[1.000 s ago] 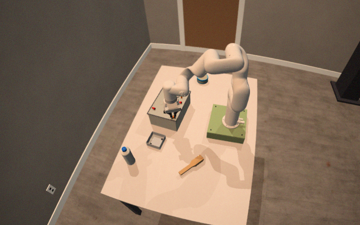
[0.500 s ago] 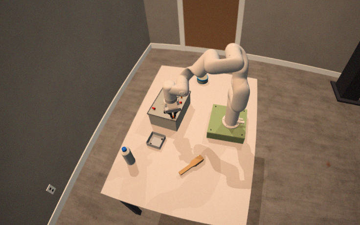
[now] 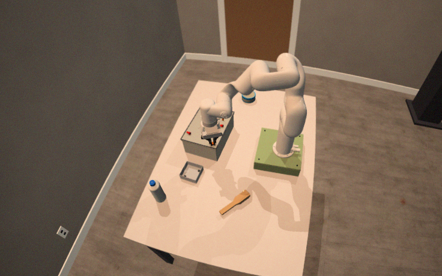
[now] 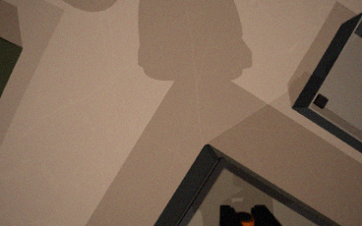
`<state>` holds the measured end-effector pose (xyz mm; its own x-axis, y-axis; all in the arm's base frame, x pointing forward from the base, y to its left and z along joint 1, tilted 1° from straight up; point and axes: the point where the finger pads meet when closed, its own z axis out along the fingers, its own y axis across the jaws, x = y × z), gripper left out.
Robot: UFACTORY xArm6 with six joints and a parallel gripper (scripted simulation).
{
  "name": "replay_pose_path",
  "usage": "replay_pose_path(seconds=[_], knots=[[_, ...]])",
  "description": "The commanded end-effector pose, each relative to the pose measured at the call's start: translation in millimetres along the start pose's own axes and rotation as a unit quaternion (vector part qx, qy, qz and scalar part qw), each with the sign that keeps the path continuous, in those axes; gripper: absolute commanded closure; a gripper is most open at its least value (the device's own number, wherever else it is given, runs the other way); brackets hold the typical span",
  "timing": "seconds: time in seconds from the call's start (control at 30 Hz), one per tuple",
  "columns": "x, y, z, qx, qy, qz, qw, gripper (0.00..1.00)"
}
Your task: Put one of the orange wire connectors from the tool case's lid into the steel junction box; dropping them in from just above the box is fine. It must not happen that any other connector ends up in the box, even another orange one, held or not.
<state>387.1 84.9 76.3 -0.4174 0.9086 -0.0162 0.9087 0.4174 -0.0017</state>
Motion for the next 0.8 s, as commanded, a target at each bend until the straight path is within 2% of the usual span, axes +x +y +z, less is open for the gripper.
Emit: replay_pose_path(seconds=[0.0,0.33,0.57,0.77], knots=[[-0.1,0.6,-0.6,-0.001,0.0,0.0,1.0,0.97],[-0.1,0.6,-1.4,-0.001,0.0,0.0,1.0,0.97],[-0.1,0.6,-11.6,-0.001,0.0,0.0,1.0,0.97],[-0.1,0.6,-37.8,-0.001,0.0,0.0,1.0,0.97]])
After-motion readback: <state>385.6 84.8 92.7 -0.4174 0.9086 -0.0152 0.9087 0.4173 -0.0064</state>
